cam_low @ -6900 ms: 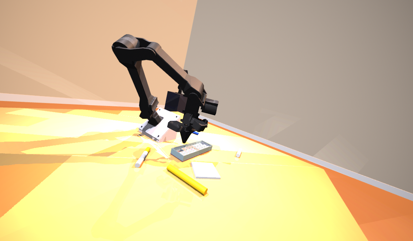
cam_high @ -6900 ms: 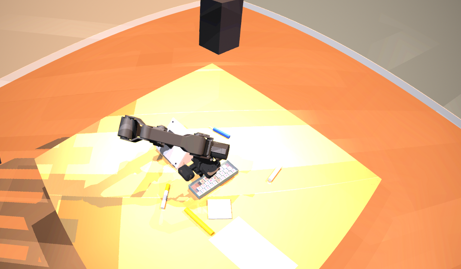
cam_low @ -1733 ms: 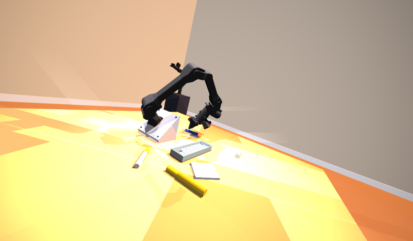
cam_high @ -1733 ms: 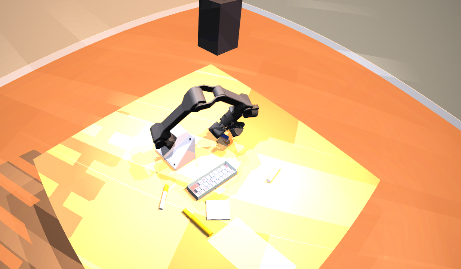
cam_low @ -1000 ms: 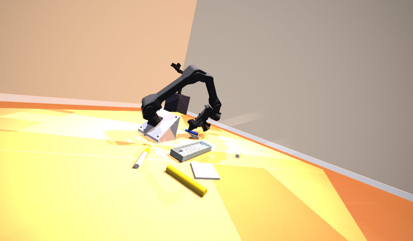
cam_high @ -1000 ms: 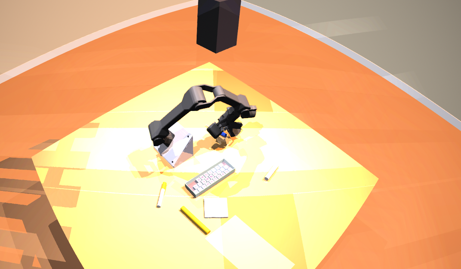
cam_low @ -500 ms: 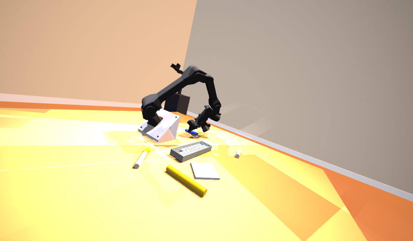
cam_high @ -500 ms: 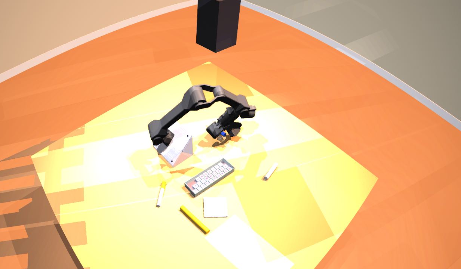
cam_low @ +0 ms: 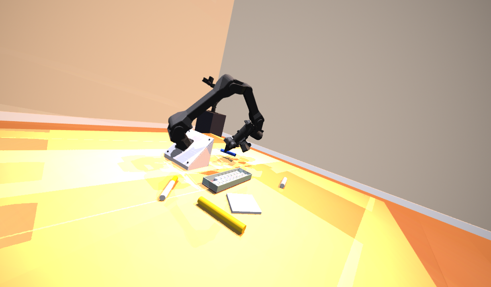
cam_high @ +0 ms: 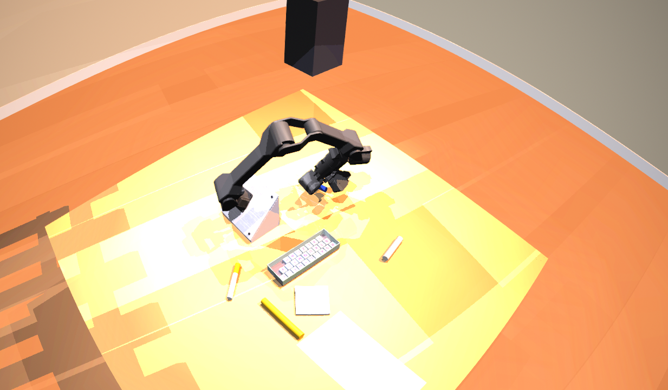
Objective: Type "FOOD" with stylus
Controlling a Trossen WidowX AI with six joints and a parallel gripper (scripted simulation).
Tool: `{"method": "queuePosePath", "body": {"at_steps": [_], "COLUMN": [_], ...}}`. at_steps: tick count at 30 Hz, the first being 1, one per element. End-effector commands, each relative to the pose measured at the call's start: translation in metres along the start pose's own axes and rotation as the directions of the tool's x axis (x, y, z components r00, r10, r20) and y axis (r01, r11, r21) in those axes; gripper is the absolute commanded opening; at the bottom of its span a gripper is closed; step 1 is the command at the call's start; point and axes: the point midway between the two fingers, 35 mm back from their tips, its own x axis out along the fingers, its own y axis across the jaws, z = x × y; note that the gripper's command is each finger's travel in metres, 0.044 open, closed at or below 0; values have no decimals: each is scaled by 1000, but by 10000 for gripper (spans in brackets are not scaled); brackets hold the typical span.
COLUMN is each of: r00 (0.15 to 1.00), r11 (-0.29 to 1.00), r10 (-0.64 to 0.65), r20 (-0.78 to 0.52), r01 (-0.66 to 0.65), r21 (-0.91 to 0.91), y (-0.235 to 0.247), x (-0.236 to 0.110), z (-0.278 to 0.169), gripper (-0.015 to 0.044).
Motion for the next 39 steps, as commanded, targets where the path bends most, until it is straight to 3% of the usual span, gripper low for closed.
{"method": "queuePosePath", "body": {"at_steps": [1,9,39], "r00": [1000,1000,908], "r11": [1000,1000,908], "r10": [19,22,344], "r20": [8,16,237], "r01": [-19,-22,-258], "r21": [-1,-13,-329], "y": [2,1,-50], "x": [-19,-18,-82], "z": [-10,-7,19], "gripper": [0,0,0]}}
